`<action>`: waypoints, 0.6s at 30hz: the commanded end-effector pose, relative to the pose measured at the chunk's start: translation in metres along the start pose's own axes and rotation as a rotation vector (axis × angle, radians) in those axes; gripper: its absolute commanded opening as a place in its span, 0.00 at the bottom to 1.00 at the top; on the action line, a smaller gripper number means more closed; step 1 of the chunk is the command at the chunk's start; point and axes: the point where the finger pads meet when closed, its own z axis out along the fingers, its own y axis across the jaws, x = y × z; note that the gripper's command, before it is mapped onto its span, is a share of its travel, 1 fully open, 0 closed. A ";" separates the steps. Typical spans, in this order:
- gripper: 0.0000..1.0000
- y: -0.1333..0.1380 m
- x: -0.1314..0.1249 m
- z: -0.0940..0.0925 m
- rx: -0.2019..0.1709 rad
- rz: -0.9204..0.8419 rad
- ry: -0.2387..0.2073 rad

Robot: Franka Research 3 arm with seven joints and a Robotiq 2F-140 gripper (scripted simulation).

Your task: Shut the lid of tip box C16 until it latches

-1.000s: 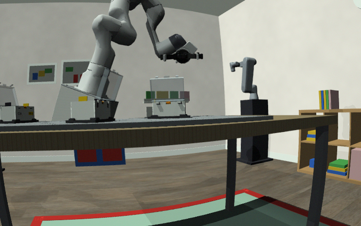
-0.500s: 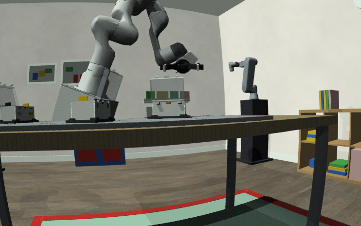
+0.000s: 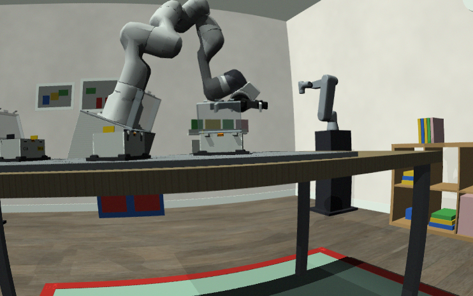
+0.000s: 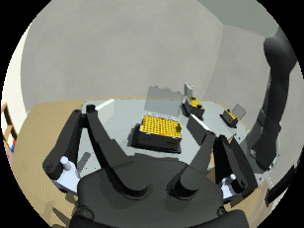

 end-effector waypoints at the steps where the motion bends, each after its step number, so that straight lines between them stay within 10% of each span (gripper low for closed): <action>1: 1.00 -0.001 -0.023 0.002 0.001 0.021 -0.021; 18: 1.00 -0.002 -0.081 0.017 0.001 0.021 -0.021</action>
